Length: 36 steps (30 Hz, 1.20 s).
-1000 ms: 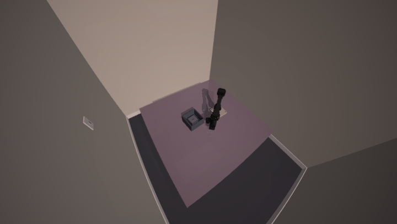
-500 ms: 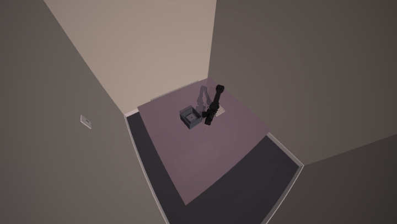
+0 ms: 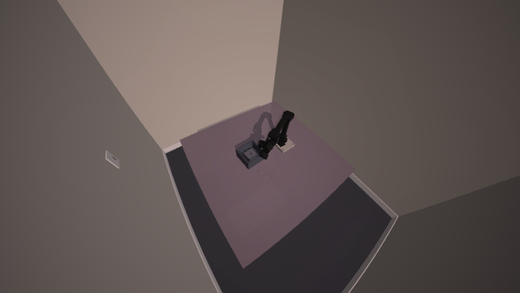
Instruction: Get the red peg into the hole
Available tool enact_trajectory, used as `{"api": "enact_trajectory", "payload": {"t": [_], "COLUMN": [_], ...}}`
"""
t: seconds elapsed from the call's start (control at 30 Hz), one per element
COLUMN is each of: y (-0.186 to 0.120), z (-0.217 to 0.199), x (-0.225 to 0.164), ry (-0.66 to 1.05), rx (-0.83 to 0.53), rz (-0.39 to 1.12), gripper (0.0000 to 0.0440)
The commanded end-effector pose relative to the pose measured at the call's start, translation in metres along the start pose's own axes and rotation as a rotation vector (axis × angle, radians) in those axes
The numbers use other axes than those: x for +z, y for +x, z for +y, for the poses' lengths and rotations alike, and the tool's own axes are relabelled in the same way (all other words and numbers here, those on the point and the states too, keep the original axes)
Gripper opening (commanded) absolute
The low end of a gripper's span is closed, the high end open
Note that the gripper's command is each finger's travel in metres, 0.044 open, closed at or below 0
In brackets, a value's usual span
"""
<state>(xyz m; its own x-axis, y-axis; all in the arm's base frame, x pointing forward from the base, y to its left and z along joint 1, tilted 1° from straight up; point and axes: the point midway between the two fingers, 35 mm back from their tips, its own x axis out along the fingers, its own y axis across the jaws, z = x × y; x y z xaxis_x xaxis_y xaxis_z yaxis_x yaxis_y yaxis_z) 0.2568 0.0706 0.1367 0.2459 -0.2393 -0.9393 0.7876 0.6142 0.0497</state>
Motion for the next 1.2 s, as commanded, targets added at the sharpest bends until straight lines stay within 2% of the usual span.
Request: {"api": "enact_trajectory", "payload": {"t": [0.0, 0.5, 1.03, 1.1, 1.17], "y": [0.004, 0.043, 0.09, 0.095, 0.101], "z": [0.002, 0.001, -0.002, -0.003, -0.003], "x": [0.02, 0.081, 0.098, 0.096, 0.094], "ry": [0.035, 0.066, -0.065, -0.085, -0.102], "rx": [-0.003, -0.02, -0.01, -0.01, -0.01], "rz": [-0.028, -0.056, 0.033, 0.05, 0.068], "gripper": [0.0, 0.0, 0.0, 0.001, 0.0042]}}
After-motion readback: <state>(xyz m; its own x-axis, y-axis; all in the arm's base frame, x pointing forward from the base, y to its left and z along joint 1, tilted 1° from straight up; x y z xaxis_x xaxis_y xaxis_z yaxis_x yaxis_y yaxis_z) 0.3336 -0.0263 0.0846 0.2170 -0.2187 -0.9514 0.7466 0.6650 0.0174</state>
